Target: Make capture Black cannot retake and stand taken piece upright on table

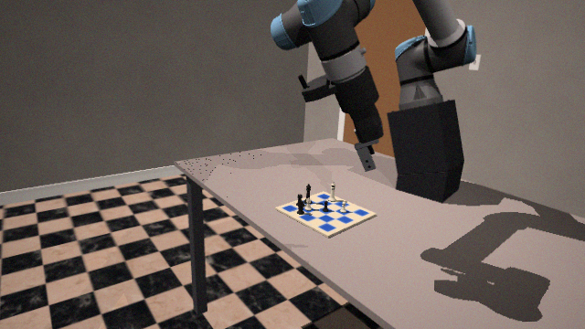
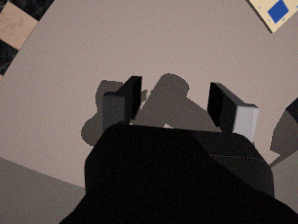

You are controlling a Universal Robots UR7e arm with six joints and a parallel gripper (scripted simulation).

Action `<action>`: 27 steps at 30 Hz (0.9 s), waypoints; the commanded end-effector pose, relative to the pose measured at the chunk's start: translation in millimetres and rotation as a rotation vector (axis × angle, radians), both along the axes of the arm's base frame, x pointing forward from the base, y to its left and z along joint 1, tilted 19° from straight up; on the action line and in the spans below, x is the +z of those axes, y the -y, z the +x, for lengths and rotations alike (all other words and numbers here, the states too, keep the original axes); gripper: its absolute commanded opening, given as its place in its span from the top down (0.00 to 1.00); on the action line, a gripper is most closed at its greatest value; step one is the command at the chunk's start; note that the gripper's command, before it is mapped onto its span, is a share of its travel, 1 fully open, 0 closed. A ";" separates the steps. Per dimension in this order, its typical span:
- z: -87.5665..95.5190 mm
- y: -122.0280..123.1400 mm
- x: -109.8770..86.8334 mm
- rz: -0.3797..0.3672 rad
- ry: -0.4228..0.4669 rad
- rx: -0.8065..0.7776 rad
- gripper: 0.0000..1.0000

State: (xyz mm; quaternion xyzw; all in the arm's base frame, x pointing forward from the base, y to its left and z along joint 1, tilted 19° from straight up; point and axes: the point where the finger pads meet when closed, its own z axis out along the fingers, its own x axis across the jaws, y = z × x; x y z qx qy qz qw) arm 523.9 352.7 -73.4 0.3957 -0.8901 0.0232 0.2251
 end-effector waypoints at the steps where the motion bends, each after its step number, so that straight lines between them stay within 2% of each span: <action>1: 0.3 -0.5 0.9 0.001 0.002 0.000 0.00; 27: 1.4 2.6 3.8 -0.002 0.007 -0.015 0.00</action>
